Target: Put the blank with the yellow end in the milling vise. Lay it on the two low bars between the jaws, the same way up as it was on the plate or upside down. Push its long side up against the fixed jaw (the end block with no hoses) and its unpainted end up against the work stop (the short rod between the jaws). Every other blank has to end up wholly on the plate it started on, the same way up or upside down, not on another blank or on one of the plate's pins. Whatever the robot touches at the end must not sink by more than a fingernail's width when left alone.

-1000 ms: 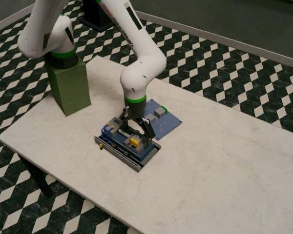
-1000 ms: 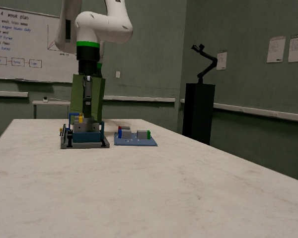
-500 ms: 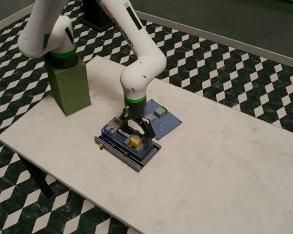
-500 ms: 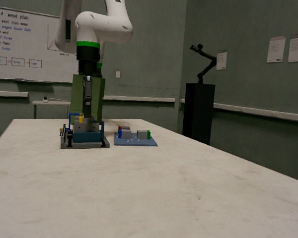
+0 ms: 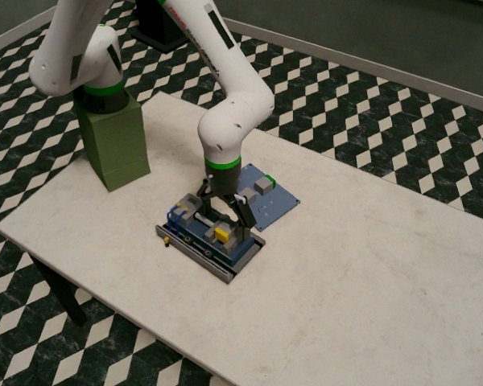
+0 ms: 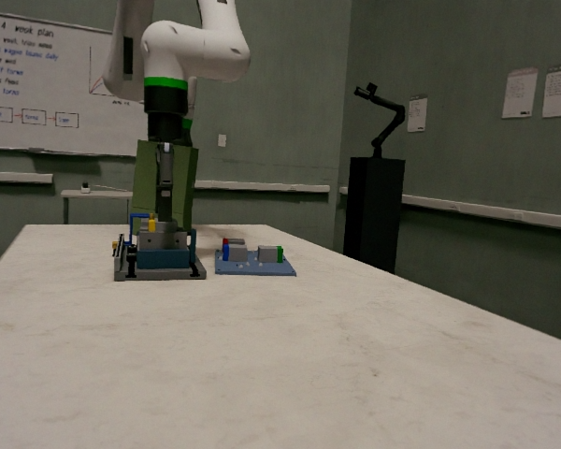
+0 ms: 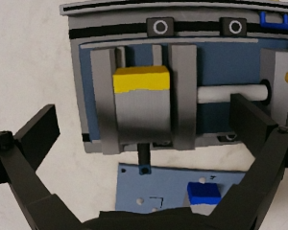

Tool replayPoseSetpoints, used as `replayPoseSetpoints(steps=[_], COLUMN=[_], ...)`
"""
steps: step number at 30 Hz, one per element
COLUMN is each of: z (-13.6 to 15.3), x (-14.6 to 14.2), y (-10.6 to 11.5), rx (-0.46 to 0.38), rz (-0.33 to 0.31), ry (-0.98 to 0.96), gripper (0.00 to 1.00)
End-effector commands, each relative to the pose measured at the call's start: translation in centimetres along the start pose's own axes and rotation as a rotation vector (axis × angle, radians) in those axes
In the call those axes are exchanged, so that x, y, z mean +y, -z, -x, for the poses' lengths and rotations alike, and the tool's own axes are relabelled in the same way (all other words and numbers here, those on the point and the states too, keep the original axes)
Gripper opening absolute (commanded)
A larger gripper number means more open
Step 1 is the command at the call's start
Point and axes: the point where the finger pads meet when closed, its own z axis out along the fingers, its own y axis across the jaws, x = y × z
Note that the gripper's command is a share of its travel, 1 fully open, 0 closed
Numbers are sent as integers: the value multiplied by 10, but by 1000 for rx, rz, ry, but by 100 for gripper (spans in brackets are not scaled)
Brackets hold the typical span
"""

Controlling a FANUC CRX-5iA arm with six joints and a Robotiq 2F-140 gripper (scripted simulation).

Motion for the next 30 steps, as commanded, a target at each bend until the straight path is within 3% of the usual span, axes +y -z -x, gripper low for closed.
replayPoseSetpoints(steps=[1, 30], z=[0, 0], x=[-1, -1], y=[1, 6], rx=[0, 0], rz=[-2, -2], ry=[0, 0], gripper=[100, 100])
